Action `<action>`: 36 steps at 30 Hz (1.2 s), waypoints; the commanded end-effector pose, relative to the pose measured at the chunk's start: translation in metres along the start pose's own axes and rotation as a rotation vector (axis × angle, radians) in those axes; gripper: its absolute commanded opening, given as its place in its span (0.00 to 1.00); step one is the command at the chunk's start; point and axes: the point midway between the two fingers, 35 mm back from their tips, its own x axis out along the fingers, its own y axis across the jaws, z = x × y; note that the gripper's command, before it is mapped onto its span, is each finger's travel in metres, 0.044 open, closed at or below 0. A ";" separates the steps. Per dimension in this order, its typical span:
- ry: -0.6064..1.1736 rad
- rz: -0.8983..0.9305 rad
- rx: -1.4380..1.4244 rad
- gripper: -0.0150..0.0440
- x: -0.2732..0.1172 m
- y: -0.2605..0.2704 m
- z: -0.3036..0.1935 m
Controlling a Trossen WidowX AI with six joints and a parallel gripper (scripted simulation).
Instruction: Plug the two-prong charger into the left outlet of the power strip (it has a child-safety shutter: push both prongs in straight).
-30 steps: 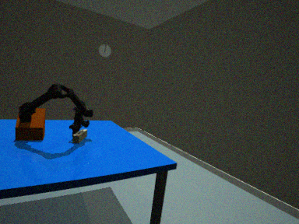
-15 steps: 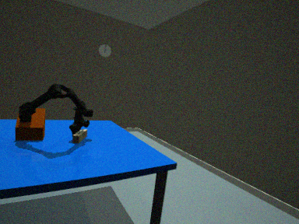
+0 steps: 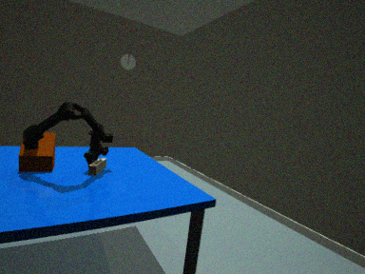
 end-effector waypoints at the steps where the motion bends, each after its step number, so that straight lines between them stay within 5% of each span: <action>1: -0.001 -0.006 0.003 1.00 0.001 -0.001 -0.003; 36: -0.008 -0.005 0.011 1.00 0.003 0.001 -0.026</action>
